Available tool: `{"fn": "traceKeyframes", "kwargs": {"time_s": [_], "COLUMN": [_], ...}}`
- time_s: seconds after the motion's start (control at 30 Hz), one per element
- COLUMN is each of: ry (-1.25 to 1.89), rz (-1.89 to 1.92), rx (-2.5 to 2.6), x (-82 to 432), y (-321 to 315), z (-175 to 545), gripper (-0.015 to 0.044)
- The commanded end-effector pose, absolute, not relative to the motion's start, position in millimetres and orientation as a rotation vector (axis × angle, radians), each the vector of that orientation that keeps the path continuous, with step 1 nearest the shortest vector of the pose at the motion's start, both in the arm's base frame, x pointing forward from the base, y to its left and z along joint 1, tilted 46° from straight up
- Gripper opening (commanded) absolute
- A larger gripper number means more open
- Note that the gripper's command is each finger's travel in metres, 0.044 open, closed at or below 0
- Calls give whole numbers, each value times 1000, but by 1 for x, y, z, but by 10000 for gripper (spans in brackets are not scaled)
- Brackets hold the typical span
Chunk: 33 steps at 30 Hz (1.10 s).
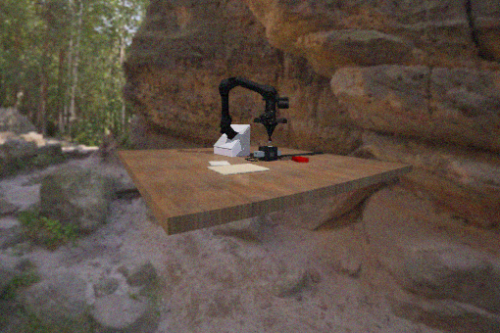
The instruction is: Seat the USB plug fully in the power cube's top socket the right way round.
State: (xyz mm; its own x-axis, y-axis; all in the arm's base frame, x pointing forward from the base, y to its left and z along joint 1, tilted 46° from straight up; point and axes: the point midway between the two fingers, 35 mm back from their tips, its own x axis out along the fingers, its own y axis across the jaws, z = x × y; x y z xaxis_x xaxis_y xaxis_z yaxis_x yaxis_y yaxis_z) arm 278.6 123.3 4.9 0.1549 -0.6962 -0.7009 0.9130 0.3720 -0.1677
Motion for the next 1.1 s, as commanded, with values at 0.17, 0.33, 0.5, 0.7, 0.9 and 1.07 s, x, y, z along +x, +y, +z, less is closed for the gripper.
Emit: {"fn": "traceKeyframes", "kwargs": {"time_s": [0.17,0.33,0.5,0.7,0.9,1.07], "ry": [924,991,1056,1129,1197,1251], "rz": [-1074,-1010,-943,-859,-771,-694], "rx": [131,23,-85,-215,-345,-453], "x": [279,279,279,279,279,279], "y": [123,123,123,123,123,123], "z": [5,5,5,5,5,5], "gripper": [0,0,0,0,0,0]}}
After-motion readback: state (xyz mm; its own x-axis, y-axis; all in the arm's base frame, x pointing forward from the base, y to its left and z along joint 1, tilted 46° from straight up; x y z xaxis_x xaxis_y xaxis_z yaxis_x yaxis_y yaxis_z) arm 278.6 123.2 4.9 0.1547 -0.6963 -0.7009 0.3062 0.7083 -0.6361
